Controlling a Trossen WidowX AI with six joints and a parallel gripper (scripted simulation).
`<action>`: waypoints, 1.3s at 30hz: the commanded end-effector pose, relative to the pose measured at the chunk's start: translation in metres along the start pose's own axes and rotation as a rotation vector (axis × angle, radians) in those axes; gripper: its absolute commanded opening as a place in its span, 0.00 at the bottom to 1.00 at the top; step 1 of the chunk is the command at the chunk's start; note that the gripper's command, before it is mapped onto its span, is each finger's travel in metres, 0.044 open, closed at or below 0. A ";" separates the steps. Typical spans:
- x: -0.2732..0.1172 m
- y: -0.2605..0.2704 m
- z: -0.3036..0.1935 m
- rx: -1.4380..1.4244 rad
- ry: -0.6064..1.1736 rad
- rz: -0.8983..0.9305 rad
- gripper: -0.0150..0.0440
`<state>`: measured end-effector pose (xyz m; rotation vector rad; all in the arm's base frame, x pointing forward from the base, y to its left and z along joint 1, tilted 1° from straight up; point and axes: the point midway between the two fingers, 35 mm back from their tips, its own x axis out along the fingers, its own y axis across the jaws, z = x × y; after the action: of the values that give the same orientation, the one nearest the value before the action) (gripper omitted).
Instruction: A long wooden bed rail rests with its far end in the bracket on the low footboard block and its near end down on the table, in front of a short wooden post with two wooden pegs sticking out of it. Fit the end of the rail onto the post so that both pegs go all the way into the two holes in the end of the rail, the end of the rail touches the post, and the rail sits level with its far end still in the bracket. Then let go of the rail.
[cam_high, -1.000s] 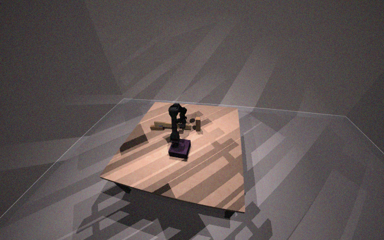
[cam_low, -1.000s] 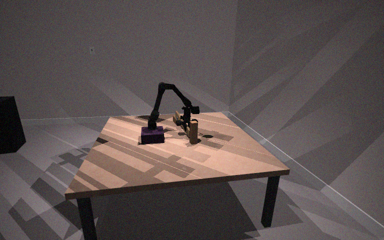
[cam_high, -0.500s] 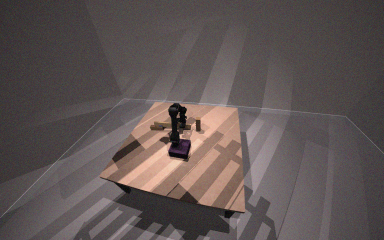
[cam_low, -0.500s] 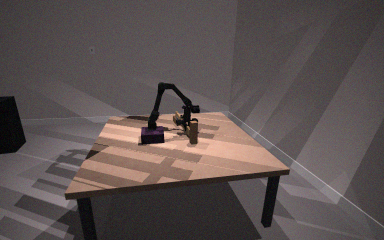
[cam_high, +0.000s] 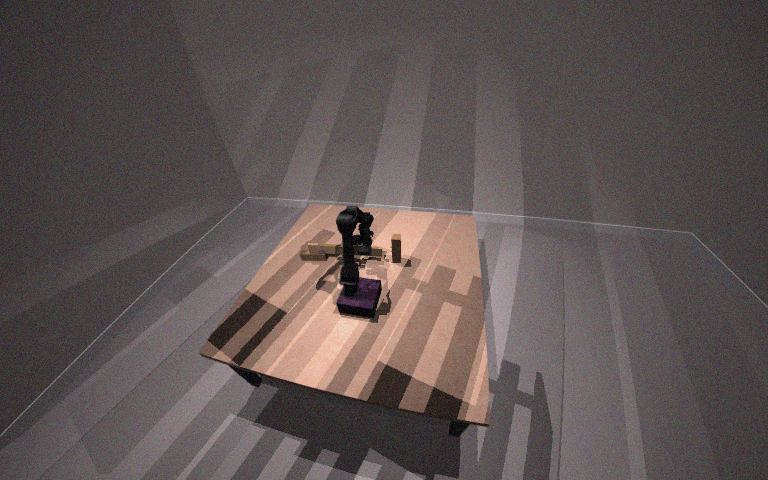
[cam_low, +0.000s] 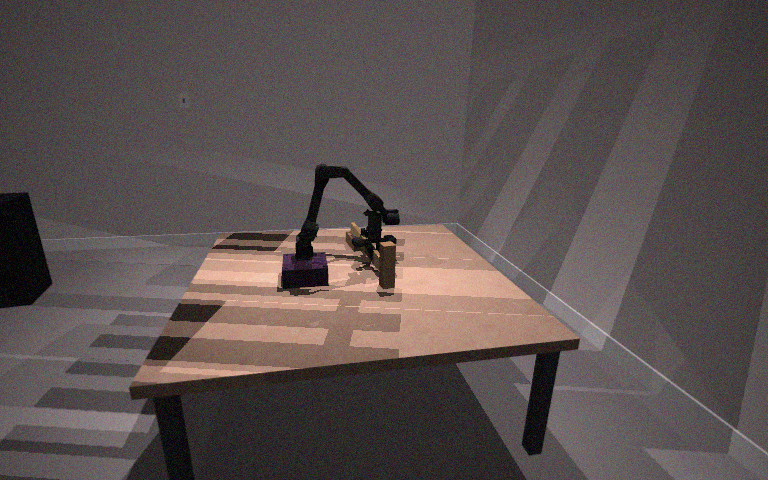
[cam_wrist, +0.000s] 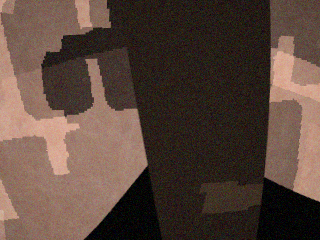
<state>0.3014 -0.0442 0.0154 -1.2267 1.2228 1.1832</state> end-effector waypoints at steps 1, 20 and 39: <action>-0.006 -0.004 0.001 0.001 -0.008 -0.016 0.25; -0.015 -0.003 0.001 0.001 -0.008 -0.016 0.25; -0.024 -0.003 0.001 0.001 -0.008 -0.016 0.25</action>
<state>0.3012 -0.0438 0.0345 -1.2272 1.2218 1.1839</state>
